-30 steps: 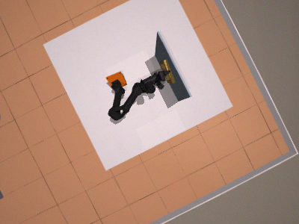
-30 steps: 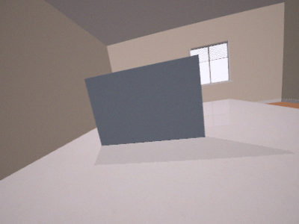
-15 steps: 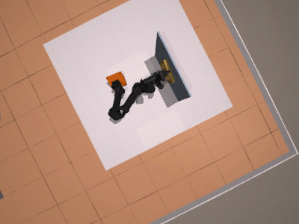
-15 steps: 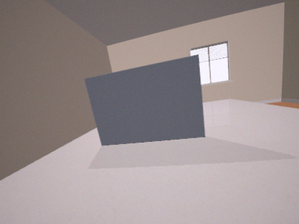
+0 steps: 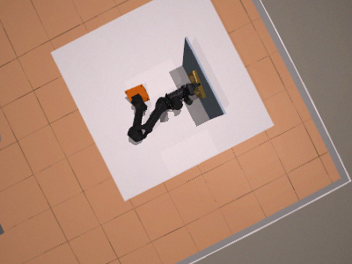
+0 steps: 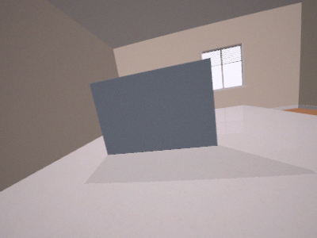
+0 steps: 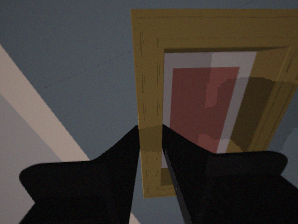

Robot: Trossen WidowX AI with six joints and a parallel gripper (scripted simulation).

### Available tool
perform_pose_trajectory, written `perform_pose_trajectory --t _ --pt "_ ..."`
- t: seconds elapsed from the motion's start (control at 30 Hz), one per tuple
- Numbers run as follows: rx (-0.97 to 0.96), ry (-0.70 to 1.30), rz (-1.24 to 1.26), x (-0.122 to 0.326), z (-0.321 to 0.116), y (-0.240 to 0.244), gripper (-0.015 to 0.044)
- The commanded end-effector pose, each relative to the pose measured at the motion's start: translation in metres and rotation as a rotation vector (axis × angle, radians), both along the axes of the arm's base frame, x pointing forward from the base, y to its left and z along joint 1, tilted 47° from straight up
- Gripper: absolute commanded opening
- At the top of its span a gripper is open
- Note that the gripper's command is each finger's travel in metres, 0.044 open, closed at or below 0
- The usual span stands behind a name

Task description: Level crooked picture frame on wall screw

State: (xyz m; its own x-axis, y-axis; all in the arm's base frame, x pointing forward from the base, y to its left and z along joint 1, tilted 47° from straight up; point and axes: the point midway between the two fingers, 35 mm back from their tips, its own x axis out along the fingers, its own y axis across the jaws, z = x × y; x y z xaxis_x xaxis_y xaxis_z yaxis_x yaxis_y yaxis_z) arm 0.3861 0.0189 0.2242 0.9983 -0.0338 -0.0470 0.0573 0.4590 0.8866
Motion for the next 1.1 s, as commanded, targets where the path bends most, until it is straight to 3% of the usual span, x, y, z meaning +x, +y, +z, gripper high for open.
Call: perform_pose_trajectory --t 0.0,0.8,1.07 --pt "0.0 -0.005 0.011 0.0 -0.0002 0.0013 0.0" --pt "-0.005 -0.001 0.005 -0.0001 -0.0019 -0.0005 0.0" --pt "-0.088 0.001 0.009 -0.0001 -0.0017 -0.0003 0.0"
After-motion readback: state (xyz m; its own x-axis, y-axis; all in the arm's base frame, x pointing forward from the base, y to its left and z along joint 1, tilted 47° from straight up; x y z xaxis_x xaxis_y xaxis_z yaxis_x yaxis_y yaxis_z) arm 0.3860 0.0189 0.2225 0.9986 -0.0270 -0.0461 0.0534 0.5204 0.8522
